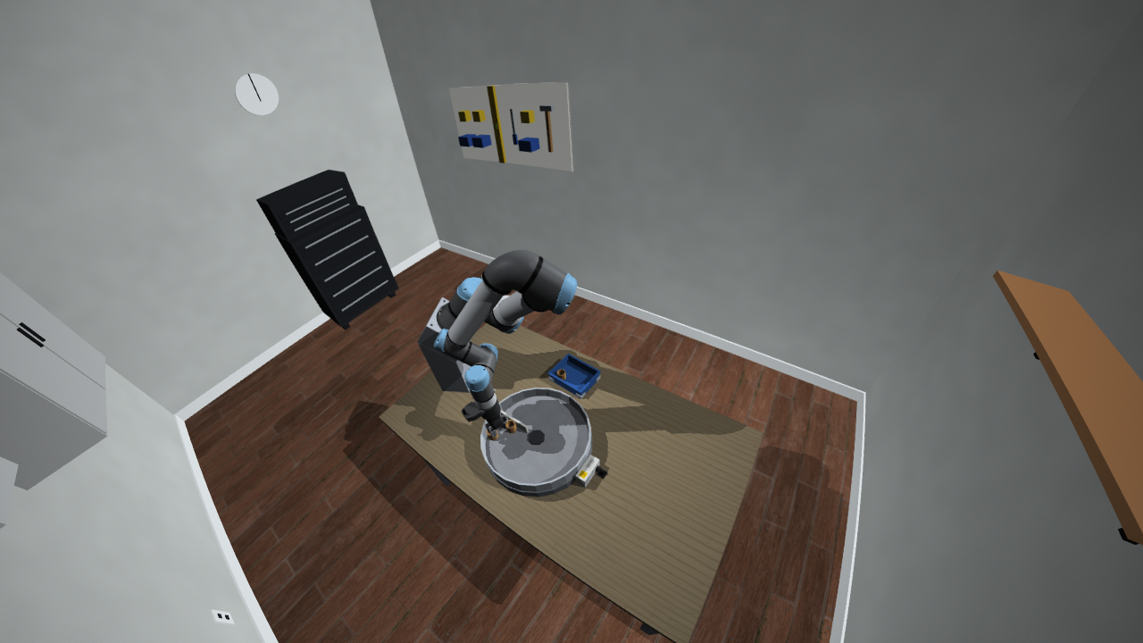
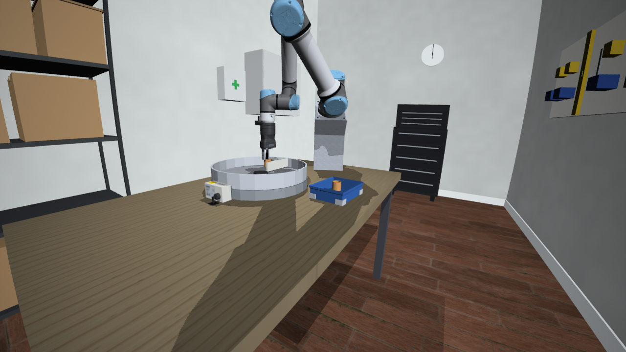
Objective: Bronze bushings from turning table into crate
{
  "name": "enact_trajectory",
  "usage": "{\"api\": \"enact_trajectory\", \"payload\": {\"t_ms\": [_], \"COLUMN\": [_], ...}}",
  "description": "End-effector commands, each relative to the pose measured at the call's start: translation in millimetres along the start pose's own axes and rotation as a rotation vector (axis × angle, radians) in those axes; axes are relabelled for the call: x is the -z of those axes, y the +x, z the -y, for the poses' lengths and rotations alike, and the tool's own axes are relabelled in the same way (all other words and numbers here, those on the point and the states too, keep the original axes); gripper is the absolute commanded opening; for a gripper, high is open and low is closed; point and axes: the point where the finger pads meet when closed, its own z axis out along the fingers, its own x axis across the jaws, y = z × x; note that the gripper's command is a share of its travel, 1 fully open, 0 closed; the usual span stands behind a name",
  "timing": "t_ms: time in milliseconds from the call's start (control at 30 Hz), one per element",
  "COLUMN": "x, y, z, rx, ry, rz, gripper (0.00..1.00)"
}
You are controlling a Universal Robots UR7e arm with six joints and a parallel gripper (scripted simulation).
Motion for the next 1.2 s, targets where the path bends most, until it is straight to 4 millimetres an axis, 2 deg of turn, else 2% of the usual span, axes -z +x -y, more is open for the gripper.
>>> {"api": "enact_trajectory", "payload": {"t_ms": [0,767,1167], "x": [0.3,-13.2,-13.2], "y": [-0.4,-0.5,-0.5], "z": [0.2,0.3,0.3], "rx": [0.0,0.0,0.0], "ry": [0.001,0.001,0.001], "rz": [0.001,0.001,0.001], "gripper": [0.45,0.45,0.45]}}
